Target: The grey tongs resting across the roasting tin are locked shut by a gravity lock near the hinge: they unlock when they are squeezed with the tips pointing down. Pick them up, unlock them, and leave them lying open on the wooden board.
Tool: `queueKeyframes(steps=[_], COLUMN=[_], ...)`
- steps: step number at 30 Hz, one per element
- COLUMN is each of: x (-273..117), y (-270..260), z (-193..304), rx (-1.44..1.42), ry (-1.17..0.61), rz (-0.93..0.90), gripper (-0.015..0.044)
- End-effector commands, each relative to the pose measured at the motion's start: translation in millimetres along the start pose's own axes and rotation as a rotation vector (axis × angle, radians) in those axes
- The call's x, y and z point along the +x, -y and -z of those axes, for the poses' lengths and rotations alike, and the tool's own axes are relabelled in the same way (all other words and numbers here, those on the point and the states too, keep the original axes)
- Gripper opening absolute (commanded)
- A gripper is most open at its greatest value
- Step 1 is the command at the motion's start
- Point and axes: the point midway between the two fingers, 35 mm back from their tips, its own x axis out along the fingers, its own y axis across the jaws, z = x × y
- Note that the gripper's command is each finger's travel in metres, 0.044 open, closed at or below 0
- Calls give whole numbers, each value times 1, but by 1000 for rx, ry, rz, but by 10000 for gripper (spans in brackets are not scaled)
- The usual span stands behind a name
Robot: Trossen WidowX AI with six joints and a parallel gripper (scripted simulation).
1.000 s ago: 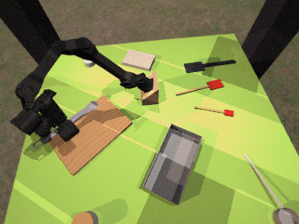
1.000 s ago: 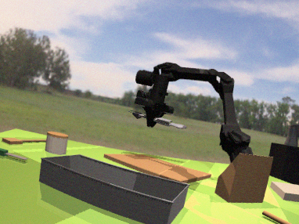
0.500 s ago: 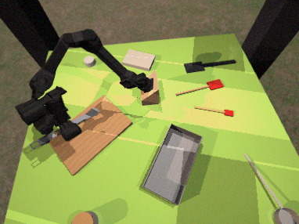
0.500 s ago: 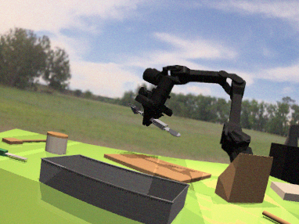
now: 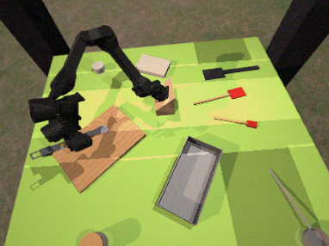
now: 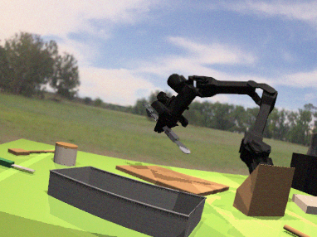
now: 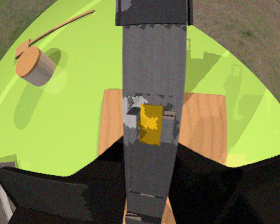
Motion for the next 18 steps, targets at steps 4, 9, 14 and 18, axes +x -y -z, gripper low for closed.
queueKeyframes(steps=[4,9,14,18], x=[-8,-12,-18,-23], y=[0,0,1,3], z=[-3,-3,-2,0], rx=[-13,-22,-31,-37], ry=[132,215,298,363], rz=[-8,-3,9,22], gripper=[-150,-150,-150,-150])
